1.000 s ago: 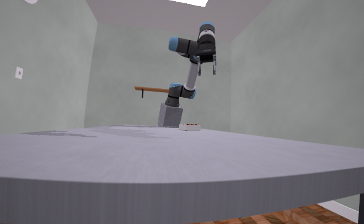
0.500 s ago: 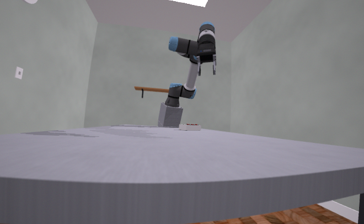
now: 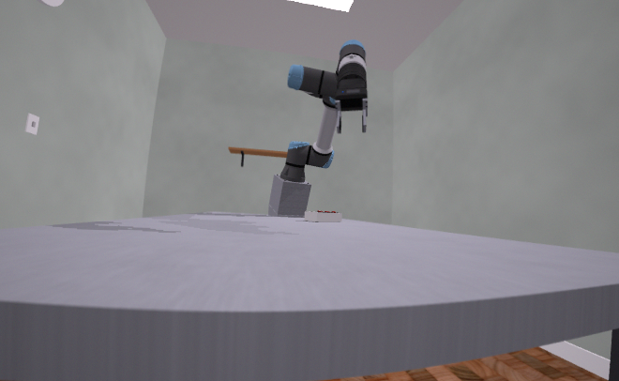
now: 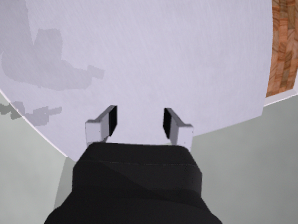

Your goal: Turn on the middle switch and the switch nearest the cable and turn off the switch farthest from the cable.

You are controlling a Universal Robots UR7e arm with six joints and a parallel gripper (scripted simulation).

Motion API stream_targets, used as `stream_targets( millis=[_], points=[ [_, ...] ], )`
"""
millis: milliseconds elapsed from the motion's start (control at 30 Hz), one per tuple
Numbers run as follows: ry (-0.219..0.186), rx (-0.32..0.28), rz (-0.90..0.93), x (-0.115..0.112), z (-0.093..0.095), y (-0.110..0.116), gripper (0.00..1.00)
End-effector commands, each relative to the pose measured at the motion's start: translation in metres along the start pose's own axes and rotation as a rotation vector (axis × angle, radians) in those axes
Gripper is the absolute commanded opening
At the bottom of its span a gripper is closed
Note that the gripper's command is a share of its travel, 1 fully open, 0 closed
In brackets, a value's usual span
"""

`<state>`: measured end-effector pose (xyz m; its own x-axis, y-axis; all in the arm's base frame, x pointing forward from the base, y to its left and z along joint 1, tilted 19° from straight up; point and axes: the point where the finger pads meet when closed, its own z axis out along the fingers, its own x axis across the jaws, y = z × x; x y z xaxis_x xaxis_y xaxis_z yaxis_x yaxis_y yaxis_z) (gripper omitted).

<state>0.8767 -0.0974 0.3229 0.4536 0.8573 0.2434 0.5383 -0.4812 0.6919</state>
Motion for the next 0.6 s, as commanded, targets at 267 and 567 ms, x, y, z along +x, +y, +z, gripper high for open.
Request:
stream_targets(
  millis=[267,567],
  points=[
    [0.000,0.064,-0.142,-0.004,-0.002,-0.058,1.00],
    [0.007,0.136,-0.298,-0.011,-0.008,-0.125,1.00]
  ],
)
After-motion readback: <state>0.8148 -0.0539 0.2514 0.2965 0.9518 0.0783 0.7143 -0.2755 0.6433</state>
